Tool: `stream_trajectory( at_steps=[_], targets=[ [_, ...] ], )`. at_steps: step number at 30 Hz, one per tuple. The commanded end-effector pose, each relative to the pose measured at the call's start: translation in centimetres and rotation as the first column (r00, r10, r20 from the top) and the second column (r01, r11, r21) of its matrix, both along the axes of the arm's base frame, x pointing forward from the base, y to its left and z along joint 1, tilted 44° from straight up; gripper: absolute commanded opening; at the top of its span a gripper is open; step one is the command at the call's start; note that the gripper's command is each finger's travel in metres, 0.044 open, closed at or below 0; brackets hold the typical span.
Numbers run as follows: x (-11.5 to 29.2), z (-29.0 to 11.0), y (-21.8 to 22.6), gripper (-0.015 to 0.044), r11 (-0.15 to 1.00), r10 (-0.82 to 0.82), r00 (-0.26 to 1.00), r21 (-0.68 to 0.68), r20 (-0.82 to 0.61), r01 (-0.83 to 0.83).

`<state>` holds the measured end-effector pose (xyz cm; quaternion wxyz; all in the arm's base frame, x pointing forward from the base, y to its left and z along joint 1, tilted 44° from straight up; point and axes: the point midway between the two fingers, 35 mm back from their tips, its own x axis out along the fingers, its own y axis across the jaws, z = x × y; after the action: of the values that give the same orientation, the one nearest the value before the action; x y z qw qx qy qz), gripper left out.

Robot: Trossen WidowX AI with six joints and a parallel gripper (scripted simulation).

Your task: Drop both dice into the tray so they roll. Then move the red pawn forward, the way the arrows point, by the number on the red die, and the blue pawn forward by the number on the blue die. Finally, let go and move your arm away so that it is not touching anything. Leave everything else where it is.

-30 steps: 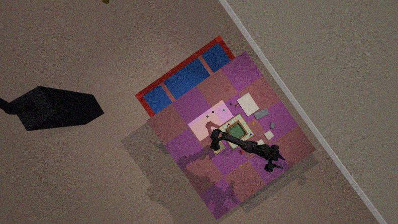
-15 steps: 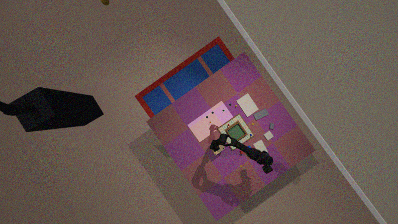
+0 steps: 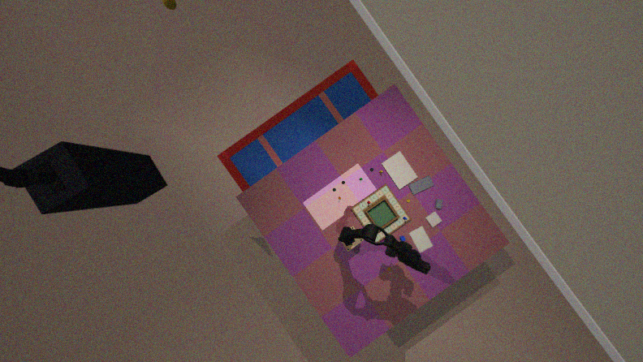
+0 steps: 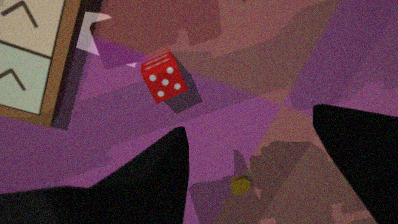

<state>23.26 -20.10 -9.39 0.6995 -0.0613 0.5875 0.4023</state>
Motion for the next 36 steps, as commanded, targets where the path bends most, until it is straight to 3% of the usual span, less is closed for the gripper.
stream_trajectory(
  at_steps=[1, 36],
  targets=[
    [-2.1, -0.7, 3.3, 0.0275, 0.957, 0.166, 0.983, 0.229, 0.079, -0.18],
    [-2.1, -3.6, 5.6, 0.0275, 0.957, 0.166, 0.983, 0.229, 0.081, -0.18]
  ],
)
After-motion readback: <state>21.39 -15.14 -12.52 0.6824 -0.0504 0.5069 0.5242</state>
